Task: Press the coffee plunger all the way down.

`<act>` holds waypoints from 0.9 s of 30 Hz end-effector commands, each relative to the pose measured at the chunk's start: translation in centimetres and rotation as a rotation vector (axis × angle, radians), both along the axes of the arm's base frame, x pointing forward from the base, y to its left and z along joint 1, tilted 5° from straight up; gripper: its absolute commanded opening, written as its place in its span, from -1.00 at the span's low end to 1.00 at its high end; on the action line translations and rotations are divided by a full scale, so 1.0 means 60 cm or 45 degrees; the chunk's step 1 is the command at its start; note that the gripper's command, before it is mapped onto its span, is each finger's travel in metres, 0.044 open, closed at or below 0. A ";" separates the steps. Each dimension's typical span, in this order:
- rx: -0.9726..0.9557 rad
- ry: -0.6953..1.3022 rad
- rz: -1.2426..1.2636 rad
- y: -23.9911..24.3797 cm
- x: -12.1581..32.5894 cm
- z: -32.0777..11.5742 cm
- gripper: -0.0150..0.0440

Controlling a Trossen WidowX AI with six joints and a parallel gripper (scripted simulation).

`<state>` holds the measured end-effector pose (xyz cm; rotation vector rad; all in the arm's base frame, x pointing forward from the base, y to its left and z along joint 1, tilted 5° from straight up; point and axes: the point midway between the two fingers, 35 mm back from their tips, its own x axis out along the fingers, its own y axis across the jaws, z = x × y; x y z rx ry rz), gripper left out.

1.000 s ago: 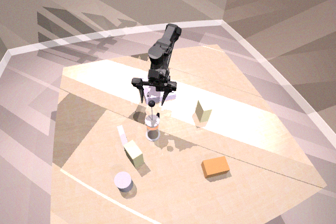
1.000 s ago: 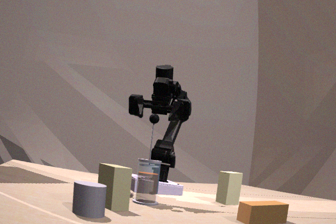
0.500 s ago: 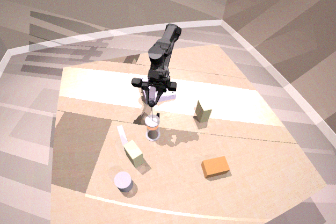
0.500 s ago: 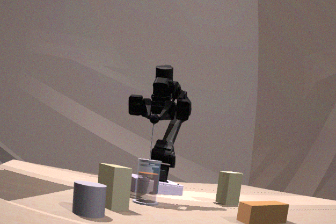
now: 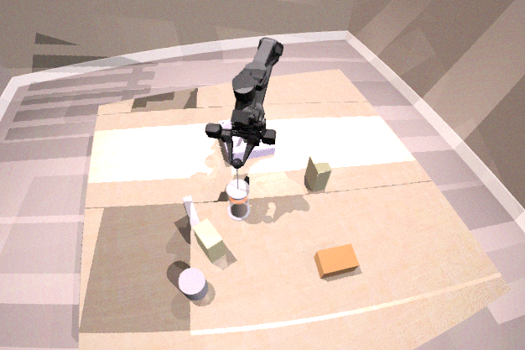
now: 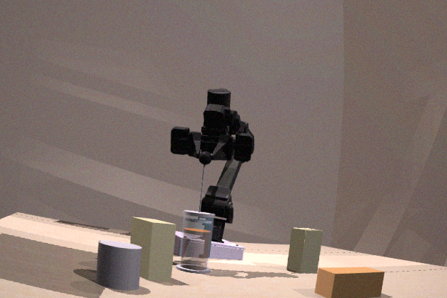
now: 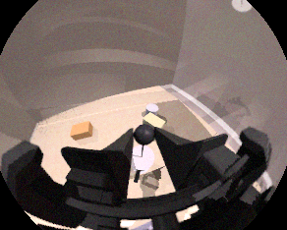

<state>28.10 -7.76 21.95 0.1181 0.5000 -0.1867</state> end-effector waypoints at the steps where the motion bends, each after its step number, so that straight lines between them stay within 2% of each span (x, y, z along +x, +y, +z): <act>1: 0.013 0.030 -0.007 0.000 0.000 -0.025 -0.10; 27: 0.013 0.029 -0.007 0.003 0.011 -0.095 -0.10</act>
